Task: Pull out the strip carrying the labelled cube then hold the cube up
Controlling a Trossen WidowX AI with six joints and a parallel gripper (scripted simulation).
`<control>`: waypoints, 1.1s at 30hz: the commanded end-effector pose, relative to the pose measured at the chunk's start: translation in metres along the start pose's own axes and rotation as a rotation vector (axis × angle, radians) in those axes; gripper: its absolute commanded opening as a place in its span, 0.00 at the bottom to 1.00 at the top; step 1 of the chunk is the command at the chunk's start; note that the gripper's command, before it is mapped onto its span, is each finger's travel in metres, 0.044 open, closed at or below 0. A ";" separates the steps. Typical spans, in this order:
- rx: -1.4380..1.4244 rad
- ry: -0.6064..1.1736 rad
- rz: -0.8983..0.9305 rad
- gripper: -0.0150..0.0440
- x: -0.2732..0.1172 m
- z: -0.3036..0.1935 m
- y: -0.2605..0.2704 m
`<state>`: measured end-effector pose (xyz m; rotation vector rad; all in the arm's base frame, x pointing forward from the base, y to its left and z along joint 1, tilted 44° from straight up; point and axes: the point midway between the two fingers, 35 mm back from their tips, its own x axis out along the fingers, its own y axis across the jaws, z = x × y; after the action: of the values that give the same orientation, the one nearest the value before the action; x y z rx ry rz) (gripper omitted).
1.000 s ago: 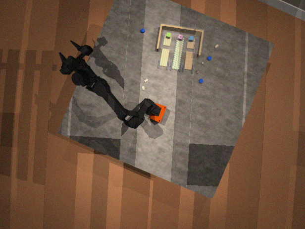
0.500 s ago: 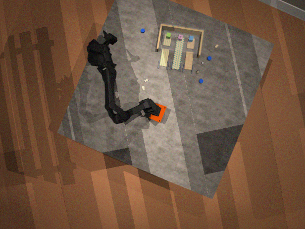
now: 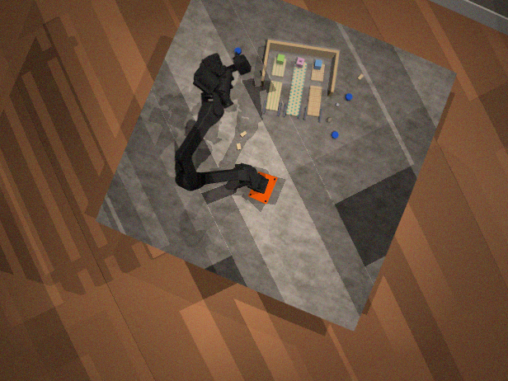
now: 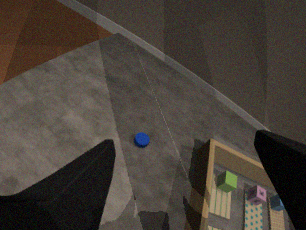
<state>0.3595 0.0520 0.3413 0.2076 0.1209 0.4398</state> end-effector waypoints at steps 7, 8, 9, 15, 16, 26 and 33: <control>0.260 0.216 -0.136 0.93 -0.031 -0.106 -0.119; 0.293 0.228 -0.147 0.93 -0.037 -0.115 -0.128; 0.329 0.238 -0.157 0.93 -0.044 -0.125 -0.136; 0.575 0.255 -0.209 0.93 -0.095 -0.182 -0.177; 0.602 0.251 -0.213 0.93 -0.101 -0.187 -0.180; 0.617 0.249 -0.215 0.93 -0.104 -0.190 -0.181; 0.619 0.349 -0.200 0.75 -0.089 -0.197 -0.190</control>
<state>0.3123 -0.1192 0.1217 0.7349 0.5471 0.2072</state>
